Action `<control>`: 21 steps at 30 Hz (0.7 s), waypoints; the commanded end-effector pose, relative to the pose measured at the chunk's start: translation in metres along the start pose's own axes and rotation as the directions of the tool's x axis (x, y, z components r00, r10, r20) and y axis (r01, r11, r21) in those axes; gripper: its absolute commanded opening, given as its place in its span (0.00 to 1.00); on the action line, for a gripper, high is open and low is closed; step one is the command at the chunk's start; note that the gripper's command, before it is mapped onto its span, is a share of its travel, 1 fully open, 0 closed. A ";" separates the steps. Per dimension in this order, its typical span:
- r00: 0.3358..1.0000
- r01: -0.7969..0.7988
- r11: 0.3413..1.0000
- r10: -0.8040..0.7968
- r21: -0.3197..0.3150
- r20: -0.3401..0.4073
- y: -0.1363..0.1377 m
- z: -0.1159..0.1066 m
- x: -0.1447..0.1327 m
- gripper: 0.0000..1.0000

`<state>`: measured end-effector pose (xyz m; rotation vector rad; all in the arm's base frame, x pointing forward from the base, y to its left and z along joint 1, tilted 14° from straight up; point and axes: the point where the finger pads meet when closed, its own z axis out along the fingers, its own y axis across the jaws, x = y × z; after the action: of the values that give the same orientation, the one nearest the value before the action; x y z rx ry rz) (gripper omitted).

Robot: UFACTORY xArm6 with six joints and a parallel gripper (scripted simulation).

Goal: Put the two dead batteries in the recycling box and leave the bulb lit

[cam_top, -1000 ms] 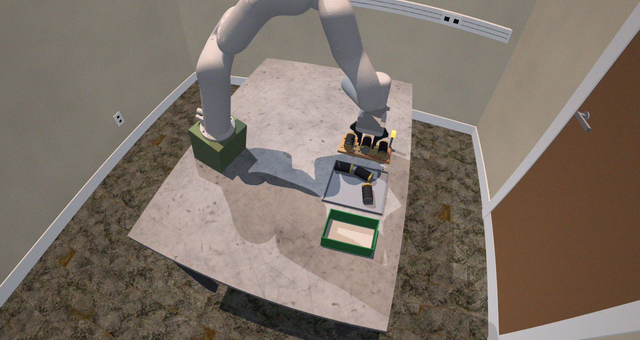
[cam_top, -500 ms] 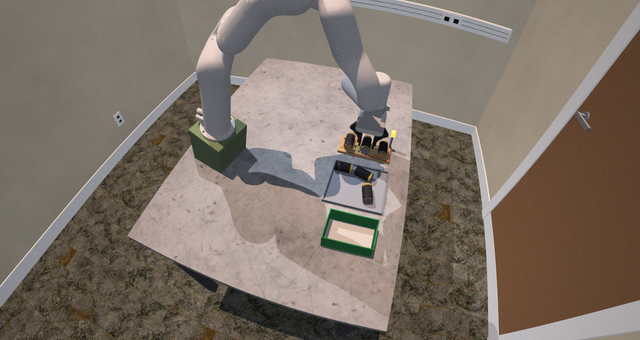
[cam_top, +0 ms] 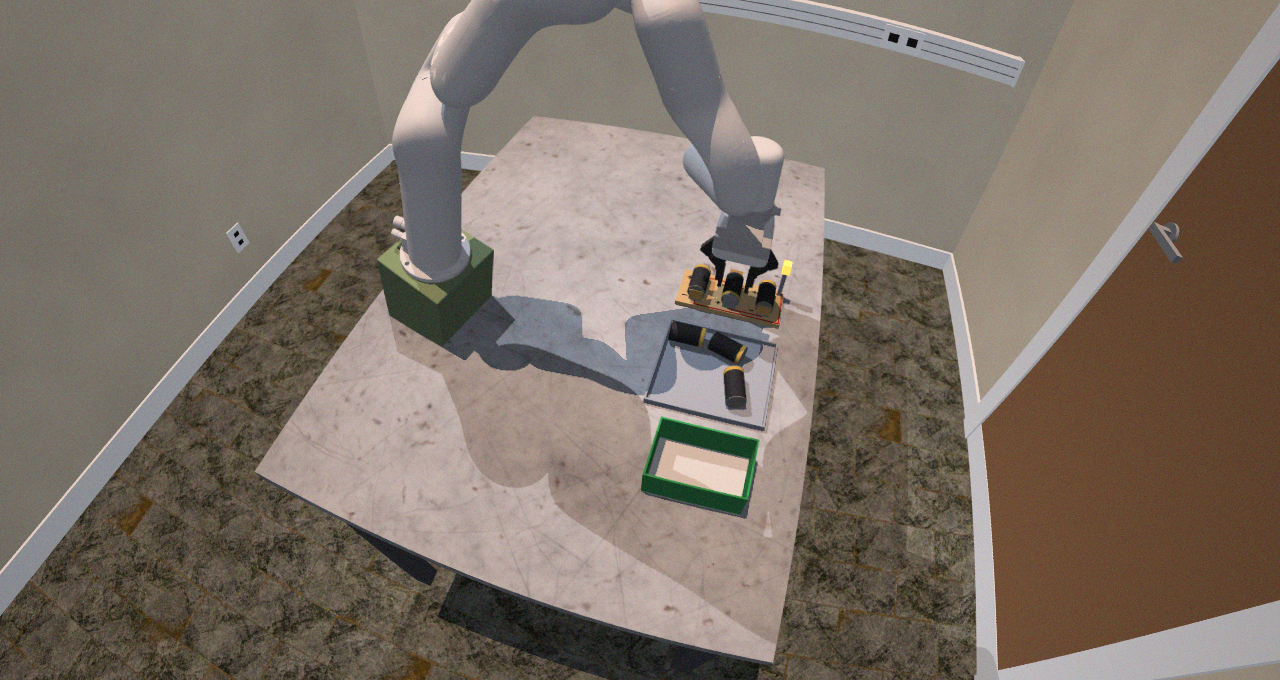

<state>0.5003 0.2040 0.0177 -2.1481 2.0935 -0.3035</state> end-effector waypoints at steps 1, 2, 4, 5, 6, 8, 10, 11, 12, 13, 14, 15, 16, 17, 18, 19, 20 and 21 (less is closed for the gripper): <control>1.000 0.000 1.000 0.000 0.005 0.002 -0.002 -0.022 -0.001 0.51; 1.000 0.000 1.000 0.000 0.005 0.002 -0.002 -0.027 -0.001 0.51; 1.000 0.000 1.000 0.000 0.005 0.002 -0.002 -0.036 -0.001 0.51; 1.000 0.000 1.000 0.000 0.005 0.002 -0.002 -0.040 -0.001 0.51; 1.000 0.000 1.000 0.000 0.005 0.002 -0.002 -0.044 -0.001 0.51; 1.000 0.000 1.000 0.000 0.005 0.002 -0.002 -0.049 -0.001 0.51; 1.000 0.000 1.000 0.000 0.005 0.002 -0.002 -0.049 -0.001 0.51; 1.000 0.000 1.000 0.000 0.005 0.002 -0.002 -0.051 -0.001 0.51; 1.000 0.000 1.000 0.000 0.005 0.002 -0.002 -0.052 -0.001 0.51; 1.000 0.000 1.000 0.000 0.005 0.002 -0.002 -0.053 -0.001 0.51; 1.000 0.000 1.000 0.000 0.005 0.002 -0.002 -0.053 -0.001 0.51; 1.000 0.000 1.000 0.000 0.005 0.002 -0.002 -0.053 -0.001 0.51; 1.000 0.000 1.000 0.000 0.005 0.002 -0.002 -0.053 -0.001 0.51; 1.000 0.000 1.000 0.000 0.005 0.002 -0.002 -0.053 -0.001 0.51; 1.000 0.000 1.000 0.000 0.005 0.002 -0.002 -0.053 -0.001 0.51; 1.000 0.000 1.000 0.000 0.005 0.002 -0.002 -0.053 -0.001 0.51; 1.000 0.000 1.000 0.000 0.005 0.002 -0.002 -0.053 -0.001 0.51; 1.000 0.000 1.000 0.000 0.005 0.002 -0.002 -0.053 -0.001 0.51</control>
<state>0.4886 0.2064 0.0671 -2.1479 2.0932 -0.3037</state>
